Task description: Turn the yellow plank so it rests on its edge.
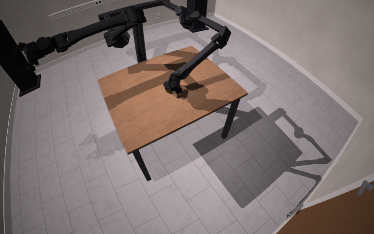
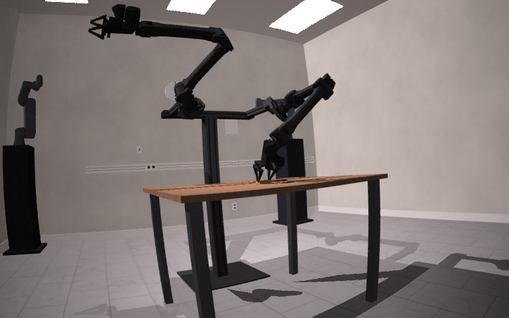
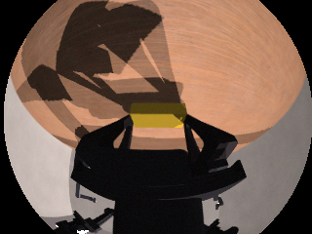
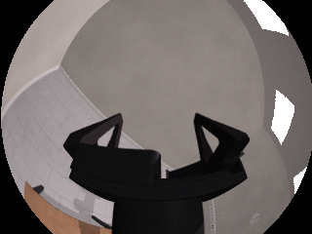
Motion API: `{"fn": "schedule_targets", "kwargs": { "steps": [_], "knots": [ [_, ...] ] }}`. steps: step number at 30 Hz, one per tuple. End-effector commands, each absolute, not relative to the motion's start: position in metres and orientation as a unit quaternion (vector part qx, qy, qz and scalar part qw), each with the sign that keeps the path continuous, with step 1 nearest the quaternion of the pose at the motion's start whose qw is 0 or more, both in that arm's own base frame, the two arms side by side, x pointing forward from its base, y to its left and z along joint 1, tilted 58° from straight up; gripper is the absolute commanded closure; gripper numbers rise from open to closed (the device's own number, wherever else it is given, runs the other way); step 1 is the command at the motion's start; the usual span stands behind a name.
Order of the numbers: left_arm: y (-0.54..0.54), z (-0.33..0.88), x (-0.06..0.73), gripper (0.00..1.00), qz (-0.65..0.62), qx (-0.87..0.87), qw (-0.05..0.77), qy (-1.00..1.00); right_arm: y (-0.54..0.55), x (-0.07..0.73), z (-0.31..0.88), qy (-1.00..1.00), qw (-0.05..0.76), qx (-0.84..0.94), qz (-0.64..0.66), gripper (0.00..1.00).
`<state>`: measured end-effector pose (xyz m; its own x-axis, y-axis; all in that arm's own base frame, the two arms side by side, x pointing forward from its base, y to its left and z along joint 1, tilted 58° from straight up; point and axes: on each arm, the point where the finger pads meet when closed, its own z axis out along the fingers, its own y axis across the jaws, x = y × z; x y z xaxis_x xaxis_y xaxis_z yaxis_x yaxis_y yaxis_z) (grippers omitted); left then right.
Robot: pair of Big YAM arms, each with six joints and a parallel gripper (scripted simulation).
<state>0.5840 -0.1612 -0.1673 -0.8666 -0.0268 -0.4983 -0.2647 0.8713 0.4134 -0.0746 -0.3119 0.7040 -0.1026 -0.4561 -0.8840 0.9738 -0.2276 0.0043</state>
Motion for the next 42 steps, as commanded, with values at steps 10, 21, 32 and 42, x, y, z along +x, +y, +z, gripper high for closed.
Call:
{"fn": "schedule_targets", "kwargs": {
  "steps": [10,21,32,42],
  "knots": [
    [-0.157,-0.169,0.583,0.34,0.245,-0.072,0.241,0.936,-0.307,-0.080,0.699,0.319,0.523,0.412,-0.675,0.00],
    [-0.178,-0.156,0.573,0.34,0.239,-0.068,0.248,0.936,-0.307,-0.080,0.699,0.319,0.523,0.412,-0.675,0.00],
    [-0.197,-0.134,0.543,0.34,0.238,-0.068,0.250,0.936,-0.307,-0.080,0.699,0.319,0.523,0.412,-0.675,0.00],
    [-0.195,-0.141,0.544,0.34,0.239,-0.070,0.248,0.936,-0.307,-0.080,0.699,0.319,0.523,0.412,-0.675,0.00]
  ]
}}
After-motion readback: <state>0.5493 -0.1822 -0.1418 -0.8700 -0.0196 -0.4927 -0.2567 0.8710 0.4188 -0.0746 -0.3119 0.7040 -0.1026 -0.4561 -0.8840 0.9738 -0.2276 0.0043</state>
